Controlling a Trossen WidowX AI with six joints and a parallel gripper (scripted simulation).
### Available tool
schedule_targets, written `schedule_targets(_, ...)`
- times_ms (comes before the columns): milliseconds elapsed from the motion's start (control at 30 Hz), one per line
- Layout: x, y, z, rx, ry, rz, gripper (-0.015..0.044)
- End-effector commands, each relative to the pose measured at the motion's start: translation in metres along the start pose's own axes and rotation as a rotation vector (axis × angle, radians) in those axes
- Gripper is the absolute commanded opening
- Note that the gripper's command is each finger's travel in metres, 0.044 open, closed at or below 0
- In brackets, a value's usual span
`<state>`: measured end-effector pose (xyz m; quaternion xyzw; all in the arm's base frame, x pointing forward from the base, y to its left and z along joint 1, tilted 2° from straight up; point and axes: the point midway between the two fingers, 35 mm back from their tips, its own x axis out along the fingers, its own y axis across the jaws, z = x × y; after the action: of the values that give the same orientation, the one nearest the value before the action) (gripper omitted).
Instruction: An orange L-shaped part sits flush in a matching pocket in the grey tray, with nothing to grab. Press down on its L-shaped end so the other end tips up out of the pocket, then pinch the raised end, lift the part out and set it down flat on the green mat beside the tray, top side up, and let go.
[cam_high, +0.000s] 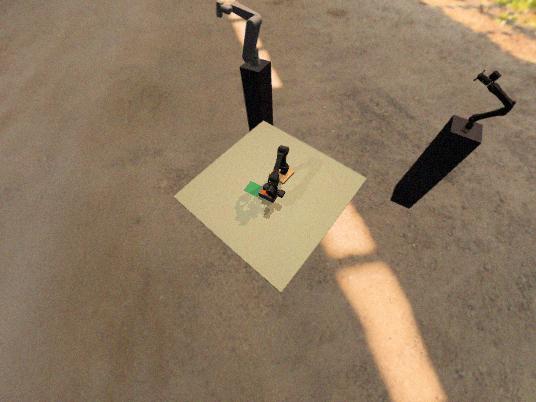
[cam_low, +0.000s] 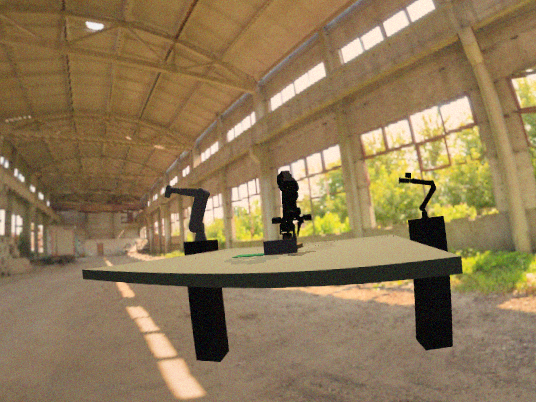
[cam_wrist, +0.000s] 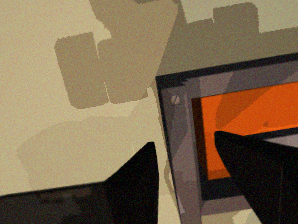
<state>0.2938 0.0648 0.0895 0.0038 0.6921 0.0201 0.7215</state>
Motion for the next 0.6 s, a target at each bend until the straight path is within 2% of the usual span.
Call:
schedule_targets(0, 0.009, 0.000, -0.002, 0.004, 0.010, 0.002, 0.0180)
schedule_targets(567, 0.036, 0.000, -0.003, 0.004, 0.010, 0.002, 0.0180)
